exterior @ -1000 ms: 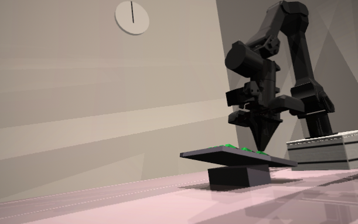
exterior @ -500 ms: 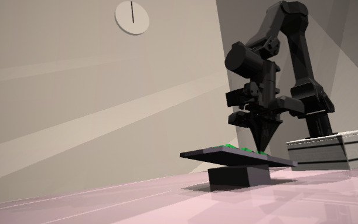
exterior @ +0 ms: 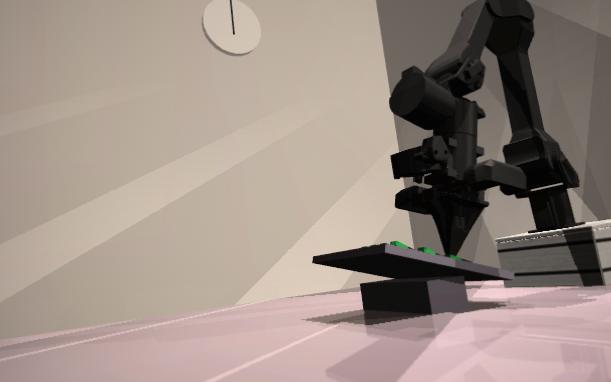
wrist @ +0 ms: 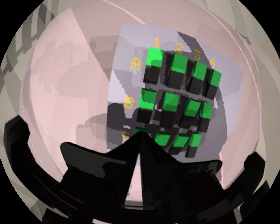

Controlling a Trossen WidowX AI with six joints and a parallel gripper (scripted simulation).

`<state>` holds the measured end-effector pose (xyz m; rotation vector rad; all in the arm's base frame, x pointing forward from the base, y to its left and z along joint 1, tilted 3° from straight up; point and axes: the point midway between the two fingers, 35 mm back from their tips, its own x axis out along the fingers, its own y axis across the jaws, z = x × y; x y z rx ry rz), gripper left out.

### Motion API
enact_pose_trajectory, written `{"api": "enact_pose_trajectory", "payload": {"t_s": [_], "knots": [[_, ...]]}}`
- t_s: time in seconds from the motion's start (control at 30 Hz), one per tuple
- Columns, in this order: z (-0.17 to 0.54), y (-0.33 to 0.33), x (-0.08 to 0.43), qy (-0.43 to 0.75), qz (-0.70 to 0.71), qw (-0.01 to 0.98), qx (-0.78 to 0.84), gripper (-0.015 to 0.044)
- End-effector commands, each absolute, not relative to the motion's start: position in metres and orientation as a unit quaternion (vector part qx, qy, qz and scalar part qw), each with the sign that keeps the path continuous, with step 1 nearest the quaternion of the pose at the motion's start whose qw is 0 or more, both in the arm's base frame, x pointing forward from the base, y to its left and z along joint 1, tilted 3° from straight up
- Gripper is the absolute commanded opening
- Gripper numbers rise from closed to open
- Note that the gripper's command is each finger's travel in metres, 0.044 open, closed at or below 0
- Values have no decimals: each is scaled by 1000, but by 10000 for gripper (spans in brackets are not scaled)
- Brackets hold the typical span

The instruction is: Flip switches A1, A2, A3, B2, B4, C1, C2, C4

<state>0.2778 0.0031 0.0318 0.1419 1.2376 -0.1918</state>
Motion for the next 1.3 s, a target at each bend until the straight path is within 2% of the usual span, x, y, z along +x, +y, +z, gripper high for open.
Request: {"api": "enact_pose_trajectory", "payload": {"t_s": [0.0, 0.4, 0.67, 1.1, 1.27], "knots": [[30, 4, 278, 579, -87, 808, 66, 0], [29, 4, 278, 579, -87, 808, 66, 0], [90, 8, 256, 569, -87, 815, 65, 0], [88, -15, 251, 570, -88, 814, 64, 0], [57, -18, 263, 580, -87, 808, 65, 0]]}}
